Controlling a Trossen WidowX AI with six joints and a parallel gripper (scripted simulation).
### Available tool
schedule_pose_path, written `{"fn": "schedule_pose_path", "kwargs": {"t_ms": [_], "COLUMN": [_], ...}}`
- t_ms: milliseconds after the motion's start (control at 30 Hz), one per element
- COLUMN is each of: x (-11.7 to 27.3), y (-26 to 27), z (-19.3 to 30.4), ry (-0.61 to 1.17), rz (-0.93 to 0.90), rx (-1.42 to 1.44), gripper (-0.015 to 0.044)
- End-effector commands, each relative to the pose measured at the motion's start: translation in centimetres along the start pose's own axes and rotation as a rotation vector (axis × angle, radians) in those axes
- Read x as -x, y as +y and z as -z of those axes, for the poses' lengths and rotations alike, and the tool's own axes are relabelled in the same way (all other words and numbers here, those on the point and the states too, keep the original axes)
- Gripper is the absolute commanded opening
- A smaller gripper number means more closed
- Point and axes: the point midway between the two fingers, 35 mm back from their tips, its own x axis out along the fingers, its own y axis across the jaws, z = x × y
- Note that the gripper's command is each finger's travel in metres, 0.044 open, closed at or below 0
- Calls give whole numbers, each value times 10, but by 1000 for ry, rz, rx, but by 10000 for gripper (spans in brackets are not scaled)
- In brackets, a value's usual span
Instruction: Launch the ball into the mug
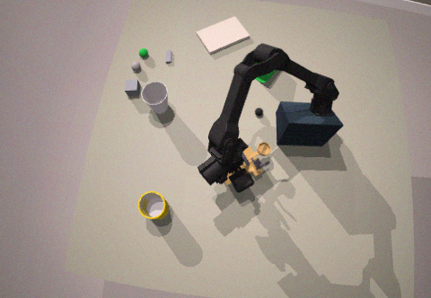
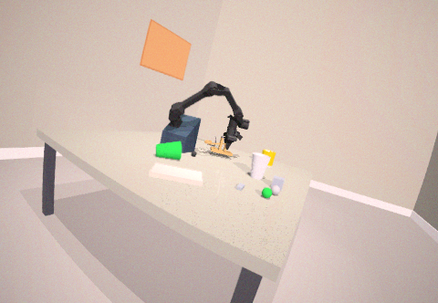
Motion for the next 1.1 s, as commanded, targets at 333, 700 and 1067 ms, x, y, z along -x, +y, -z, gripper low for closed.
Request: {"fn": "schedule_pose_path", "kwargs": {"t_ms": [333, 700, 1067], "x": [15, -4, -22], "y": [-1, -1, -2], "z": [-9, -10, -10], "ry": [-35, -35, -34], "rz": [-3, -2, 0], "rx": [-10, -9, -9], "gripper": [0, 0, 0]}}
